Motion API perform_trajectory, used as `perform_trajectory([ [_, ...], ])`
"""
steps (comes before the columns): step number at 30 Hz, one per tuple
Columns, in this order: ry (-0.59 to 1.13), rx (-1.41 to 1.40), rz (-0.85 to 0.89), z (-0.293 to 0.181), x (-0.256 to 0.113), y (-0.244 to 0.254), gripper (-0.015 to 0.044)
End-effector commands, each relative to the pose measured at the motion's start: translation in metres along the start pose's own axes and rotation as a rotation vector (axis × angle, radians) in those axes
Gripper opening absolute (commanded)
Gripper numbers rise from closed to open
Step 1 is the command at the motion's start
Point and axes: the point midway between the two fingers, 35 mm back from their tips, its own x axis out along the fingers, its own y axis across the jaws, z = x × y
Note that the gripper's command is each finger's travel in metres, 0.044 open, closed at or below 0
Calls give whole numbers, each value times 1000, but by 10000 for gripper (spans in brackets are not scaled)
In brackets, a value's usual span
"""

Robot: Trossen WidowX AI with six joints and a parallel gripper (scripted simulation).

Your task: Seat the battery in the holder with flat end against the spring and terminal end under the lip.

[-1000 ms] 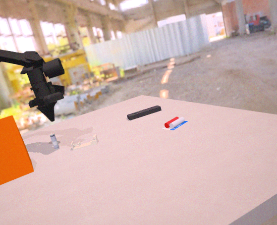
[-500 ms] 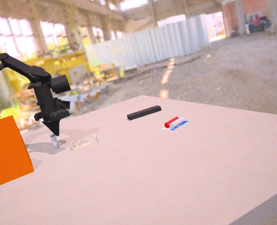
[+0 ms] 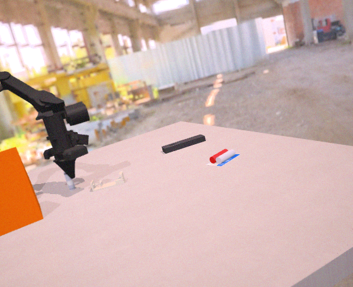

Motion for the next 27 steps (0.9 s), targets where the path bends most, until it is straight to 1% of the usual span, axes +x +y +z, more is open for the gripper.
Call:
perform_trajectory([
  [1,-3,3,2,0,0,7,0],
  [27,-5,3,7,-1,0,50,0],
])
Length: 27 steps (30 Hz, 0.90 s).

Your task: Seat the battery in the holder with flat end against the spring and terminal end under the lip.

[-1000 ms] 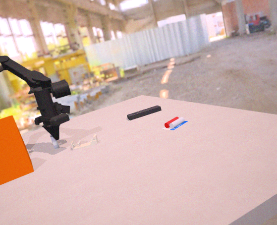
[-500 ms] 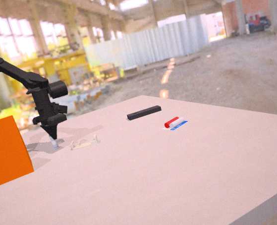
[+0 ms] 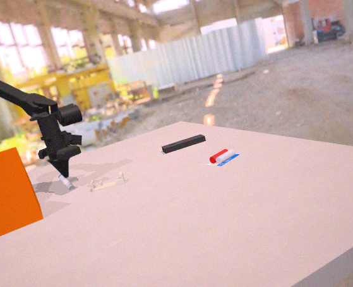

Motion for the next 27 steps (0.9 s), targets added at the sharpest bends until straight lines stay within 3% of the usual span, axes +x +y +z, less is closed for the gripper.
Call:
perform_trajectory([
  [1,1,6,5,-2,0,7,0],
  [6,0,-1,0,0,-5,5,0],
  [17,2,7,2,-2,-79,8,0],
  [27,3,13,6,-3,-77,8,0],
])
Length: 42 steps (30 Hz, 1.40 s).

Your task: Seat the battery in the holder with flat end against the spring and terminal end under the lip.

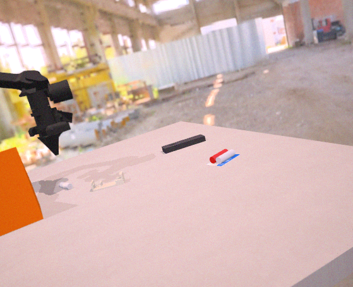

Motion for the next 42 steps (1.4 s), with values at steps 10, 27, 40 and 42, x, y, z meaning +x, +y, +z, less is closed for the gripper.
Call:
perform_trajectory([
  [10,6,-851,-9,2,37,8,210],
  [27,-2,-1569,-2,1,66,21,222],
  [40,1,-1569,-3,2,81,19,222],
  [42,1,-1569,-3,2,84,19,222],
])
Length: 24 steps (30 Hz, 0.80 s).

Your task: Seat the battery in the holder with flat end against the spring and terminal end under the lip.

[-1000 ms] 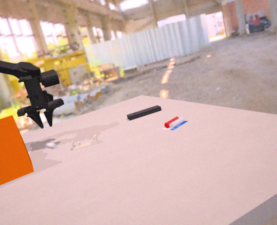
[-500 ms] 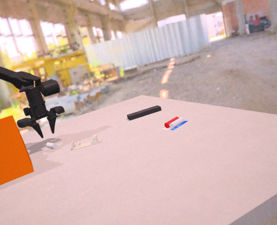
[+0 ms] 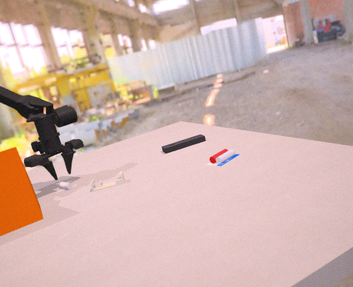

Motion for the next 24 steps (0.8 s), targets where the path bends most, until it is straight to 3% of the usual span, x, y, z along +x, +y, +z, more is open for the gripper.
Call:
perform_trajectory([
  [1,4,8,4,-2,7,1,222],
  [21,0,8,2,0,37,3,222],
  [24,0,8,2,0,37,3,144],
])
